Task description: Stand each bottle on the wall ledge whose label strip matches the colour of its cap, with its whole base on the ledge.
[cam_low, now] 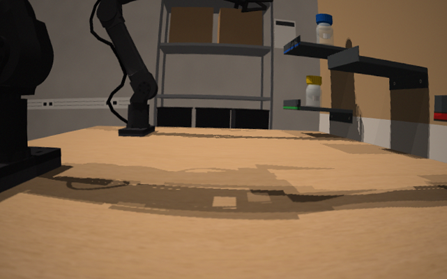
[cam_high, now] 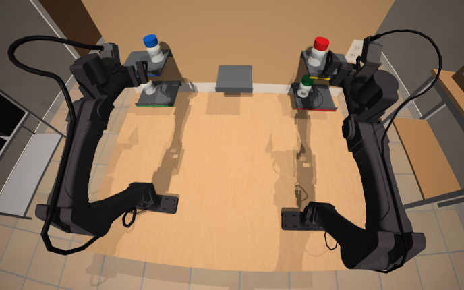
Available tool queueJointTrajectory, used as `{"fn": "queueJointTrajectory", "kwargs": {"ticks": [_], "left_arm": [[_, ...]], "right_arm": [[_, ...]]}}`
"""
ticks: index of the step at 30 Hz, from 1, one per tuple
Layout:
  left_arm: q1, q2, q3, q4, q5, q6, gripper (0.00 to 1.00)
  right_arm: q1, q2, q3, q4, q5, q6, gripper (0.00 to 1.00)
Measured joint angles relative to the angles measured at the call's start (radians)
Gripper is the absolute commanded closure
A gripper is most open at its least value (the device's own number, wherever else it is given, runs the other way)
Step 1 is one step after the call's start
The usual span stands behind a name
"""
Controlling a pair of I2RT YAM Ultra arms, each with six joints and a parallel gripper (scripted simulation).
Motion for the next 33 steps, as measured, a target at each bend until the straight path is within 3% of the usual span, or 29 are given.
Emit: {"fn": "queueJointTrajectory", "kwargs": {"ticks": [13, 33], "left_arm": [[0.052, -0.004, 0.232, -0.242, 0.014, 0.020, 0.00], [0.053, 0.019, 0.239, -0.278, 0.018, 0.022, 0.00]], "right_arm": [[0.000, 0.006, 0.000, 0.015, -0.008, 0.011, 0.00], [0.000, 0.006, -0.002, 0.050, -0.010, 0.011, 0.00]]}}
